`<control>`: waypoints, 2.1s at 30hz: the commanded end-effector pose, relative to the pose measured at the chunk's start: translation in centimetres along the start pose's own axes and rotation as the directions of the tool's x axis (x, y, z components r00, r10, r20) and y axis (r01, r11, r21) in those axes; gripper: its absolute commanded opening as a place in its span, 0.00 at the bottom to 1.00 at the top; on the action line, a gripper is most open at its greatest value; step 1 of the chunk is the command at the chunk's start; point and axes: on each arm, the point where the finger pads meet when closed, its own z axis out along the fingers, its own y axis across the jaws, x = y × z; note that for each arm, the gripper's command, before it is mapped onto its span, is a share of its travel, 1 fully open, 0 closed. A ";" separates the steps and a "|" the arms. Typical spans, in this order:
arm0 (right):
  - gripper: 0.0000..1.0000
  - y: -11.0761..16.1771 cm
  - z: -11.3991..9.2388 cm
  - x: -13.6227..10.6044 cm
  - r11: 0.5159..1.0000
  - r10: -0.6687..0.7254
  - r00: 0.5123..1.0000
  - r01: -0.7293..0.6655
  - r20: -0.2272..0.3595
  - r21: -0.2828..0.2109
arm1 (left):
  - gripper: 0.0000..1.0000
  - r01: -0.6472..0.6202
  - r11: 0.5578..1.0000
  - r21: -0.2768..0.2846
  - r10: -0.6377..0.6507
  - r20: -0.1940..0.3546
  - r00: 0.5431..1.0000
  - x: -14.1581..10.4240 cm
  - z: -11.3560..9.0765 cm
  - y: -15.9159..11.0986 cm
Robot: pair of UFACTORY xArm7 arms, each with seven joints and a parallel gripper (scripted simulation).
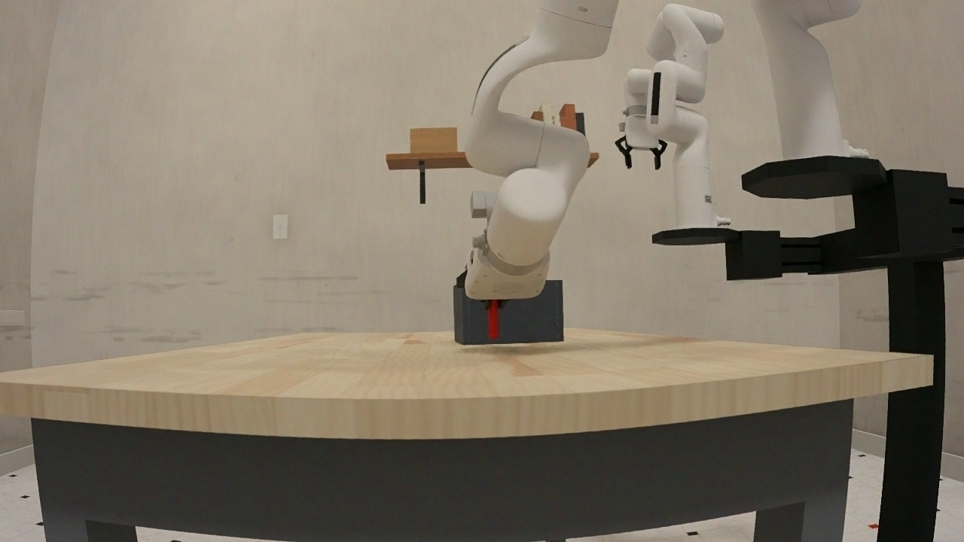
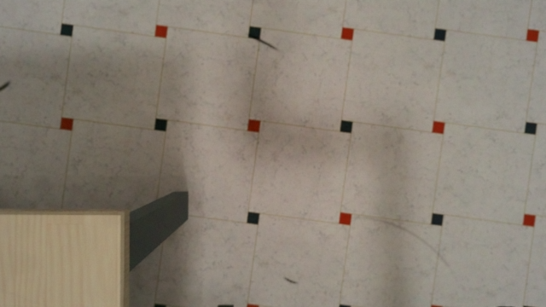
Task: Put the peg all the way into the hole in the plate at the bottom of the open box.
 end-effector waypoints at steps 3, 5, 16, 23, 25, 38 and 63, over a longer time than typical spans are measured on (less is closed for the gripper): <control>1.00 0.0 -0.2 0.1 1.000 0.000 1.000 0.000 -0.004 0.000 | 0.00 -0.003 1.000 0.001 0.003 -0.001 1.000 0.1 0.0 -0.1; 1.00 0.0 -0.2 0.1 1.000 0.000 1.000 0.000 -0.004 0.000 | 0.00 -0.003 1.000 0.001 0.003 -0.001 1.000 0.1 0.0 -0.1; 1.00 0.0 -0.2 0.1 1.000 0.000 1.000 0.000 -0.004 0.000 | 0.00 -0.003 1.000 0.001 0.003 -0.001 1.000 -0.2 0.1 -0.1; 1.00 0.0 -0.2 0.1 1.000 0.000 1.000 0.000 -0.004 0.000 | 0.00 -0.003 1.000 0.001 0.003 -0.001 1.000 -0.5 0.2 -0.1; 1.00 0.0 -0.2 0.1 1.000 0.000 1.000 0.000 -0.004 0.000 | 0.00 -0.003 1.000 0.001 0.003 -0.001 1.000 -0.6 0.3 -0.1; 1.00 0.0 -0.2 0.1 1.000 0.000 1.000 0.000 -0.004 0.000 | 0.00 -0.003 1.000 0.001 0.003 -0.001 1.000 -0.9 0.4 -0.1; 1.00 0.0 -0.2 0.1 1.000 0.000 1.000 0.000 -0.004 0.000 | 0.44 -0.003 1.000 0.001 0.003 -0.001 1.000 -1.0 0.4 -0.1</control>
